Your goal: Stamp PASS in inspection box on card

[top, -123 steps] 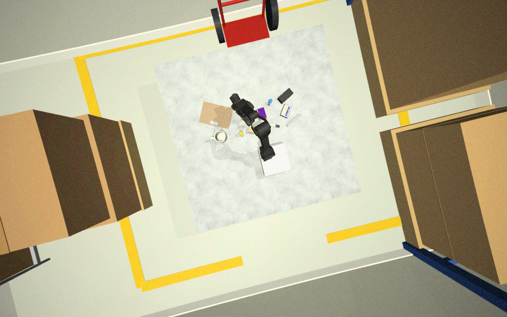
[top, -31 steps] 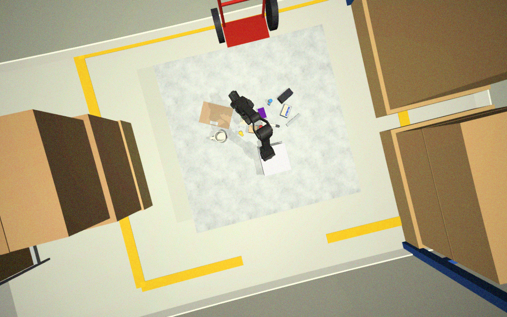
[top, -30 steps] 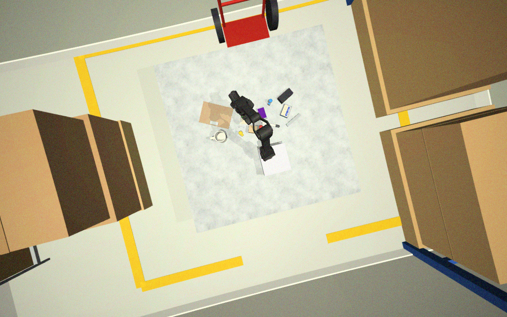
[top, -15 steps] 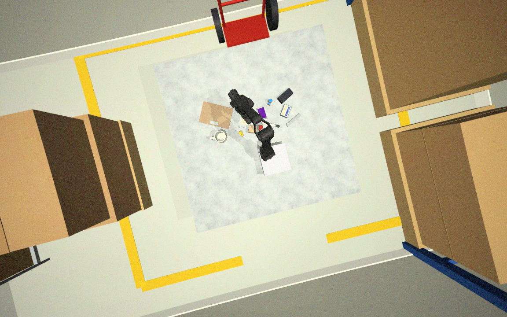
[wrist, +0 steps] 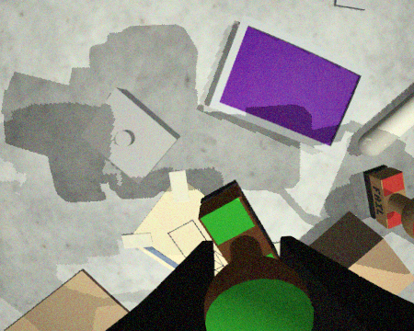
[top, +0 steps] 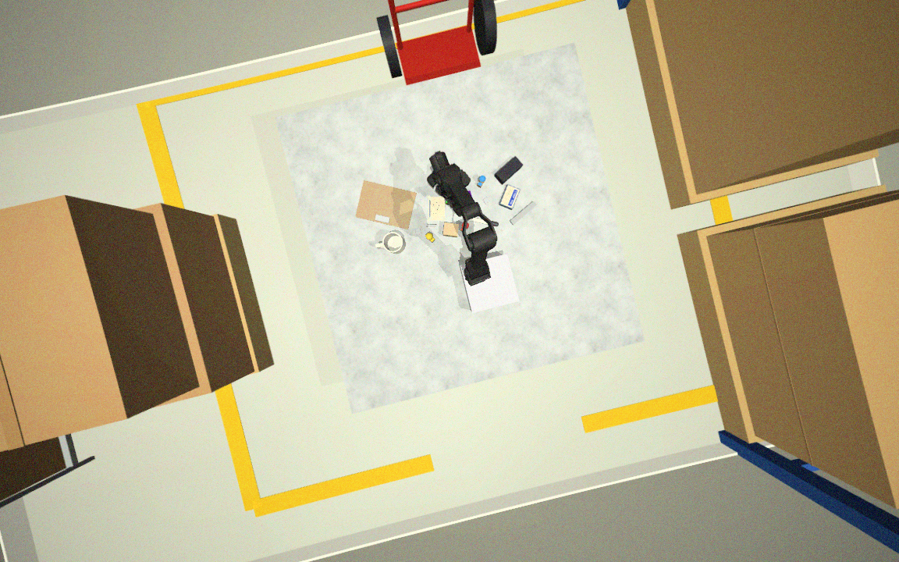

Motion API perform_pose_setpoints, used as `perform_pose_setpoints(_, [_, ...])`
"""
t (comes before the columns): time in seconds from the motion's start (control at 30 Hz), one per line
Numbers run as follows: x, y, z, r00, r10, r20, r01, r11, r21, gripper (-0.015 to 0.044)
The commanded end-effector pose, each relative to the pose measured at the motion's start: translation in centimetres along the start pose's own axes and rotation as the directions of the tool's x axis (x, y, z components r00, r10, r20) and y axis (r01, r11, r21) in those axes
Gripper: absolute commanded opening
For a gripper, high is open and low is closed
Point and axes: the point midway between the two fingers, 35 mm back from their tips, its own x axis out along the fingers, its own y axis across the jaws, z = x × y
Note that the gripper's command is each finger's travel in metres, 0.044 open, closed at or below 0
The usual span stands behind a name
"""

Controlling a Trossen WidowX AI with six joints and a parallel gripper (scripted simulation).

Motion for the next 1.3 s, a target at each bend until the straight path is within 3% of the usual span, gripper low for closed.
perform_pose_setpoints(0.0, [0.1, -1.4, 1.9, 1.0, 0.002, -0.003, -0.002, 1.0, -0.004, 0.0])
perform_pose_setpoints(1.0, [0.5, -13.6, 11.2, 1.0, -0.007, 0.012, 0.007, 1.0, -0.006, 0.0])
perform_pose_setpoints(1.27, [0.9, -13.9, 11.3, 1.0, -0.007, 0.013, 0.007, 1.0, -0.006, 0.0])
